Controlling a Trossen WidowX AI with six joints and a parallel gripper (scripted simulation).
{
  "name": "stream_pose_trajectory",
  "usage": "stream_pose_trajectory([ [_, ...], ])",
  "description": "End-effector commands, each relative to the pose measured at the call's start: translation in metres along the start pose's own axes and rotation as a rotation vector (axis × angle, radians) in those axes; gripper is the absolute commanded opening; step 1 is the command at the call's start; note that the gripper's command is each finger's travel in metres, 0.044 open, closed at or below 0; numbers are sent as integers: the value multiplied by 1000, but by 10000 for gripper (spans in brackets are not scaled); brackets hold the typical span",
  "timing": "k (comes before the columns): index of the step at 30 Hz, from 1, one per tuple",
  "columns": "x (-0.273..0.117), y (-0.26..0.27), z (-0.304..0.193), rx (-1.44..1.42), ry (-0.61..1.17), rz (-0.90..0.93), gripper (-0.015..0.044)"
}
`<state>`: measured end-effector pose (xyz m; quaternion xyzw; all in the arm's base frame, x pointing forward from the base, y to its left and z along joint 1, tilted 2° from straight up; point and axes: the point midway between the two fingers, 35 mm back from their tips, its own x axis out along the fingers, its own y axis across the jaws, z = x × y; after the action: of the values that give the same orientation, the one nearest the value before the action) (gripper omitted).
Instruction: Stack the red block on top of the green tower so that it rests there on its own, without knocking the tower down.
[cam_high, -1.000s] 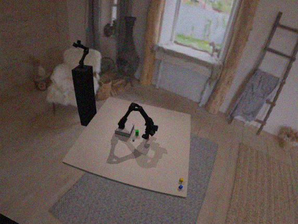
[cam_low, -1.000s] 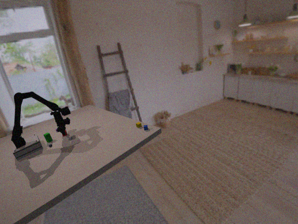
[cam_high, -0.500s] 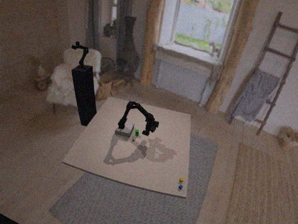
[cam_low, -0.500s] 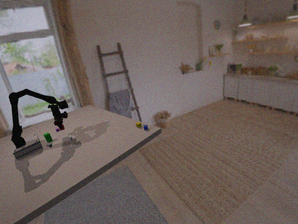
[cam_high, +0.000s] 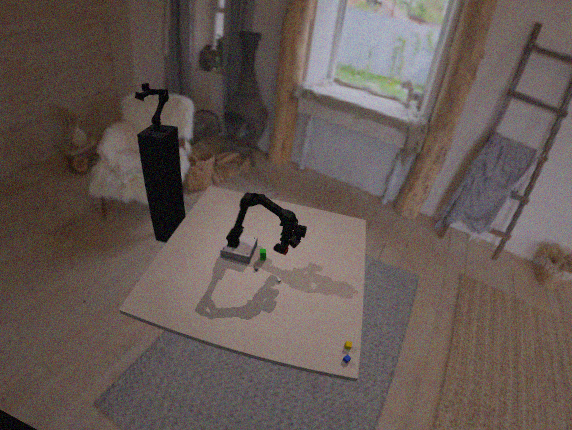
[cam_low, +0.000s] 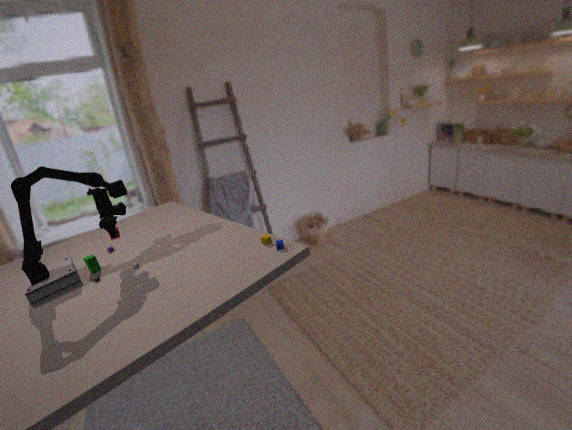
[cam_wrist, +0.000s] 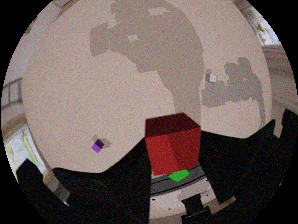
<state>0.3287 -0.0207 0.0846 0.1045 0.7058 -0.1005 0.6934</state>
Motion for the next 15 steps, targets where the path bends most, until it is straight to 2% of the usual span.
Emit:
stream_pose_trajectory([
  [1,-6,0,2,4,-13,-1,0],
  [8,-6,0,-3,4,-13,-1,0],
  [15,-11,-4,-33,4,-10,-1,0],
])
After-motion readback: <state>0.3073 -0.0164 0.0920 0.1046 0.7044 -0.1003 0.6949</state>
